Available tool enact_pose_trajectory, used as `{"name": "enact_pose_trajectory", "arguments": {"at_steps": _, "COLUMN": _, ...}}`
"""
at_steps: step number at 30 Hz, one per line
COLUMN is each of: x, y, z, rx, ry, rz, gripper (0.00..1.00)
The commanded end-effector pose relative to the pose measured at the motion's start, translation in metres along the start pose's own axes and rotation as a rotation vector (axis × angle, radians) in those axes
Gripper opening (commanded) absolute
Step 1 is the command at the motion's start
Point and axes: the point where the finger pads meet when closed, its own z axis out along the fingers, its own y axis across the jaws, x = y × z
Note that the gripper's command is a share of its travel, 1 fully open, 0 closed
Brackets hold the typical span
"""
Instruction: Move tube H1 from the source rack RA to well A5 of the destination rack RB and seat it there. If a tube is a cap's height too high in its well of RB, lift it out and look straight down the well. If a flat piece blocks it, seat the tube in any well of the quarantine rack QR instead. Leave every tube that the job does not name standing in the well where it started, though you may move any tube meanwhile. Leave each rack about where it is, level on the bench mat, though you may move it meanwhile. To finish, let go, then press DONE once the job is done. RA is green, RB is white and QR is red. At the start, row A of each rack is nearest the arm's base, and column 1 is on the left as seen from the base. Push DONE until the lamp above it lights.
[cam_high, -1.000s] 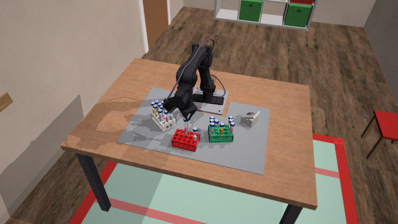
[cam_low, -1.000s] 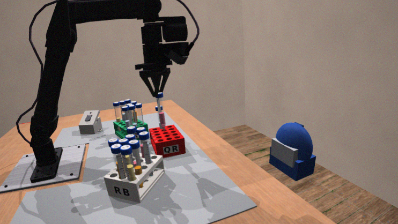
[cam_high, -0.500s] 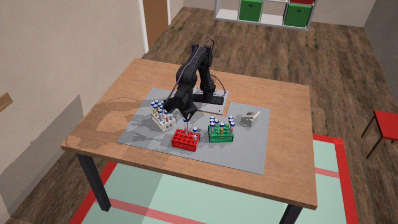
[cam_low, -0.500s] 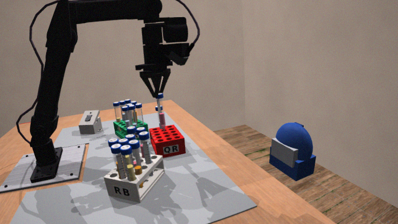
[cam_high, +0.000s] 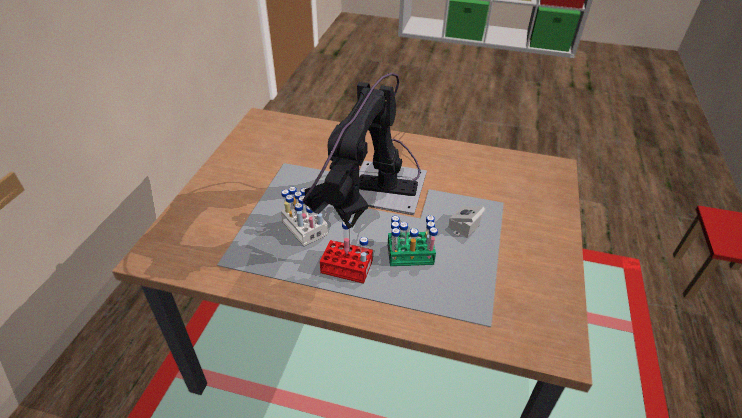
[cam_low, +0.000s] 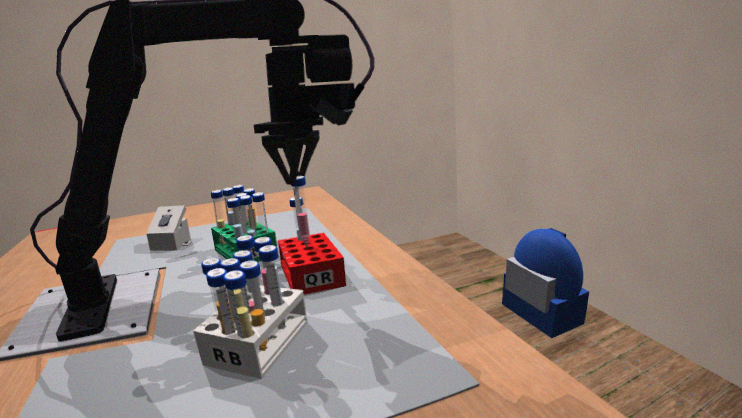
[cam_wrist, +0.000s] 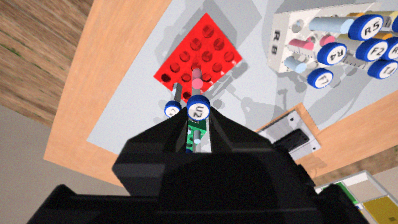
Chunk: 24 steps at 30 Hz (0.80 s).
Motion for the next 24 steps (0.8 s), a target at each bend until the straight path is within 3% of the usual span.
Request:
{"name": "enact_pose_trajectory", "arguments": {"at_steps": 1, "x": -0.003, "y": 0.002, "z": 0.006, "rx": 0.001, "ry": -0.005, "rz": -0.006, "gripper": 0.0}}
{"name": "enact_pose_trajectory", "arguments": {"at_steps": 24, "x": -0.004, "y": 0.011, "z": 0.008, "rx": -0.02, "ry": -0.027, "rz": -0.006, "gripper": 0.0}}
